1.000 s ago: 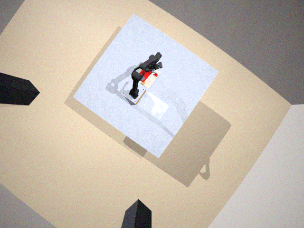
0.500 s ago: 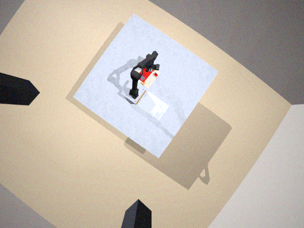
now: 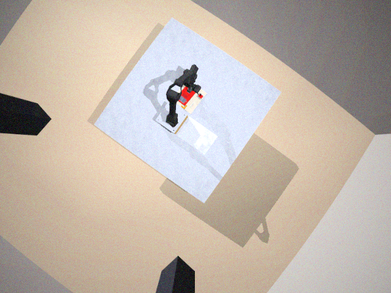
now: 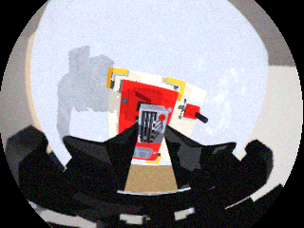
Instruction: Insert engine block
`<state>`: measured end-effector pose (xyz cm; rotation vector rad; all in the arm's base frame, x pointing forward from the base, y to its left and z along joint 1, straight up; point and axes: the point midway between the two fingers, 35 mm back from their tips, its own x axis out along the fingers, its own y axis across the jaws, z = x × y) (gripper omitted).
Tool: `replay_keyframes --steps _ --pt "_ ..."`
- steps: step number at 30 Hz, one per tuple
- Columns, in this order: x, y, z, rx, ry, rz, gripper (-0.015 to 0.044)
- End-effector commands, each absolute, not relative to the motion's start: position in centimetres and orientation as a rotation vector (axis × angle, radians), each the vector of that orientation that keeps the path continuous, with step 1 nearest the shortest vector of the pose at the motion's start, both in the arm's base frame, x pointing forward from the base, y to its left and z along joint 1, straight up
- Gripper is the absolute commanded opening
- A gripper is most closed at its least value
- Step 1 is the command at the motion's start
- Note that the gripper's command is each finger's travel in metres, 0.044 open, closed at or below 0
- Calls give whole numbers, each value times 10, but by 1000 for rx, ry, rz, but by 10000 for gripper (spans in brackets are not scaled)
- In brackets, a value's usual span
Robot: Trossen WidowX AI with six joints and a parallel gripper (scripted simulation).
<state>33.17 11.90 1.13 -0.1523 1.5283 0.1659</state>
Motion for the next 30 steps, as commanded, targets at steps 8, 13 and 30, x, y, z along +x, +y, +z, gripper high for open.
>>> replay_keyframes --steps 8,13,30 --pt "325 126 5 -43 1546 62 131" --pt "325 126 5 -28 1547 48 158" --pt "324 127 3 -96 1544 114 158"
